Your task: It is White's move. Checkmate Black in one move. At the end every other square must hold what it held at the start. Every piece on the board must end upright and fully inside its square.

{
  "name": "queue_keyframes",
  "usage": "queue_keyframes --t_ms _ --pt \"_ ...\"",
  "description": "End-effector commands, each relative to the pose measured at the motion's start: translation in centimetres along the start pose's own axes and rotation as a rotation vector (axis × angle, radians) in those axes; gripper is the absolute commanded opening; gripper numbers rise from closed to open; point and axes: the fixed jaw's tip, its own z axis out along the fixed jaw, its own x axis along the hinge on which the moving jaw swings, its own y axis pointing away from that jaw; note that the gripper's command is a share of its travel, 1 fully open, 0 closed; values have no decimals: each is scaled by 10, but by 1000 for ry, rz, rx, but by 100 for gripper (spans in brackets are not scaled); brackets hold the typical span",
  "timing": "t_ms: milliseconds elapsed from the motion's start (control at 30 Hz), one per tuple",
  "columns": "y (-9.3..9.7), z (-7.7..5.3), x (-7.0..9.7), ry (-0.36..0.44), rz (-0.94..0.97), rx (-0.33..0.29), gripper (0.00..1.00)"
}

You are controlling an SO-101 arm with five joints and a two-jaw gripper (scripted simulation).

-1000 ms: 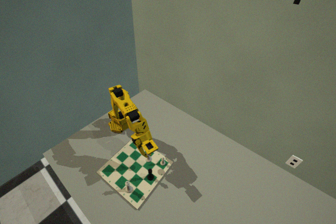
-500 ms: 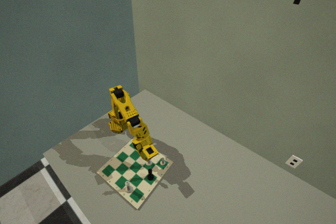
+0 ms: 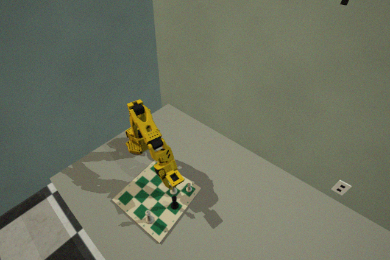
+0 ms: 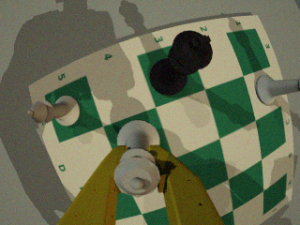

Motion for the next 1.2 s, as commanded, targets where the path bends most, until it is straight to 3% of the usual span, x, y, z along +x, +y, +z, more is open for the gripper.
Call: queue_keyframes --t_ms 0,600,1167 --pt "2 4 7 23 -8 -5 0" --pt "2 3 11 24 -9 -5 0" --pt "2 -3 4 23 -8 -5 0"
